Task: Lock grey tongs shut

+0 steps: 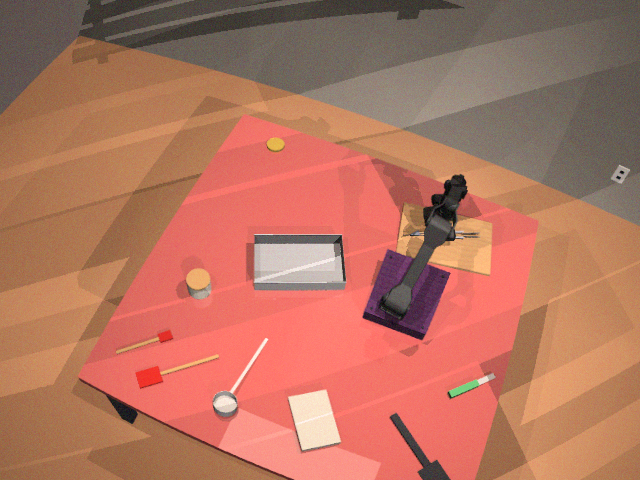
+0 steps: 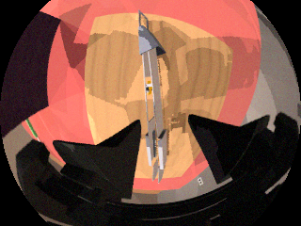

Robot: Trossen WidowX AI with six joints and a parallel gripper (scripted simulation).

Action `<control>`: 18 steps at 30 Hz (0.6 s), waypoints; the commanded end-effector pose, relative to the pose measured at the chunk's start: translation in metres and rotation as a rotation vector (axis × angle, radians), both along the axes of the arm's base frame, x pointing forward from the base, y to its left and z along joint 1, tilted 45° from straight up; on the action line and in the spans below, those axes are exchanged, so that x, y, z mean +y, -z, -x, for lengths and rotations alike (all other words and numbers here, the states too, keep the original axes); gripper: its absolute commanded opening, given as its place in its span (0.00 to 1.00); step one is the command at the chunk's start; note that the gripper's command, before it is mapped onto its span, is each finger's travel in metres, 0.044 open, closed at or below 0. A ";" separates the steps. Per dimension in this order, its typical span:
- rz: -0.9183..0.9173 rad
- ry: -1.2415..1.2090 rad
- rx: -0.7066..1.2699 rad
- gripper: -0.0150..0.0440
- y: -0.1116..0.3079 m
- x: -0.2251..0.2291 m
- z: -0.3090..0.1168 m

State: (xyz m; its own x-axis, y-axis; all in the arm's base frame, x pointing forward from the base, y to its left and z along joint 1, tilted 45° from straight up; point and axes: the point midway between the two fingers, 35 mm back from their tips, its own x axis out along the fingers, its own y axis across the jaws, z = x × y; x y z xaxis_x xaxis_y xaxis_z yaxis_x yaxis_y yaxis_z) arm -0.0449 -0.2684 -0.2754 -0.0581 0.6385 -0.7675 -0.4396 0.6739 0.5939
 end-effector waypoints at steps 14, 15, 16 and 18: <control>-0.010 0.002 -0.016 1.00 -0.042 -0.036 -0.067; -0.008 0.006 -0.013 1.00 -0.050 -0.040 -0.080; -0.013 0.008 -0.015 1.00 -0.058 -0.043 -0.093; -0.028 0.010 -0.021 1.00 -0.076 -0.048 -0.120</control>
